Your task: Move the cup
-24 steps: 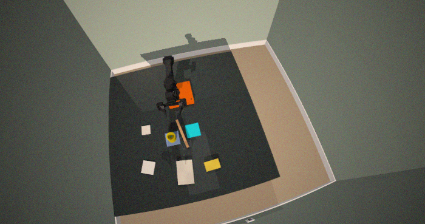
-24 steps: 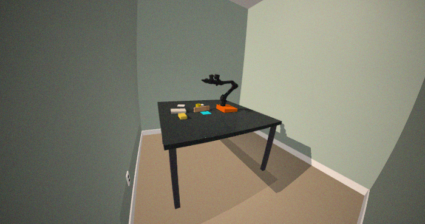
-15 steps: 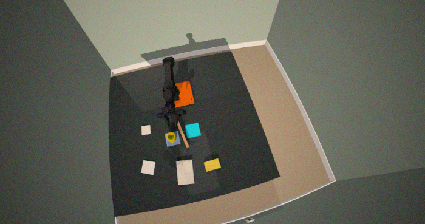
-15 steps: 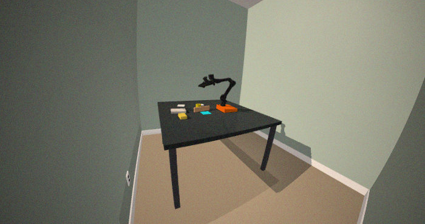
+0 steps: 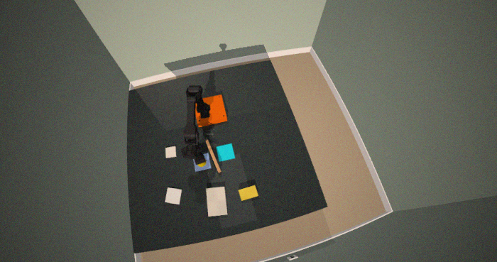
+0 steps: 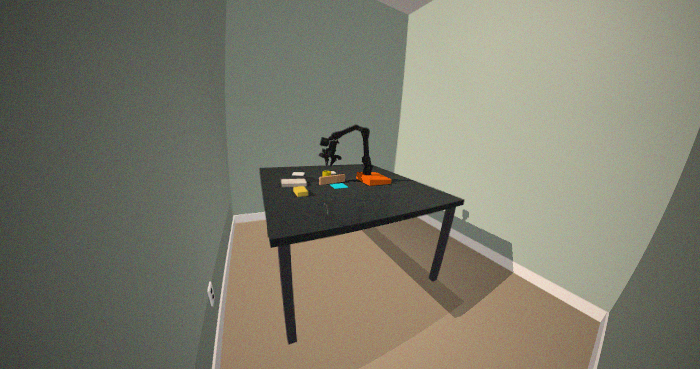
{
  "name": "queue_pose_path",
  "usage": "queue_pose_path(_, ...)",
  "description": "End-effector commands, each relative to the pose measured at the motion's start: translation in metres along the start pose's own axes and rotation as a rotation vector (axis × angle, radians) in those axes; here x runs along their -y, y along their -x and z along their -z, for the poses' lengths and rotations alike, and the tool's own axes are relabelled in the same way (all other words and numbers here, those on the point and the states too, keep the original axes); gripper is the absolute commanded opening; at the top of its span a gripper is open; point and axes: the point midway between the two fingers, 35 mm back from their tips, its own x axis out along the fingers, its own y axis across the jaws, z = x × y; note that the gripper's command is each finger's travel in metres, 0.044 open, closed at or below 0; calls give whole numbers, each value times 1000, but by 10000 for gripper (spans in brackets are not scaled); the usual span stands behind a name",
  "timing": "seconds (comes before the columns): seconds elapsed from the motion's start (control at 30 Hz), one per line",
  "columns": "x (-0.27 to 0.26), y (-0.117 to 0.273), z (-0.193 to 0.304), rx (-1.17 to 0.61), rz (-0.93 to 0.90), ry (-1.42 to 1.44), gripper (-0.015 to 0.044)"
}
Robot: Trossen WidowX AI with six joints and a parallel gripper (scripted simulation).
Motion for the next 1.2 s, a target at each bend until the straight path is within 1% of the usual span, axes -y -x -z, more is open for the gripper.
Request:
queue_pose_path(0.0, 18, -16, -1, -62, 156, -151, 166)
queue_pose_path(0.37, 20, -19, -4, -62, 156, -151, 166)
queue_pose_path(1.17, 25, -57, -1, -62, 156, -151, 166)
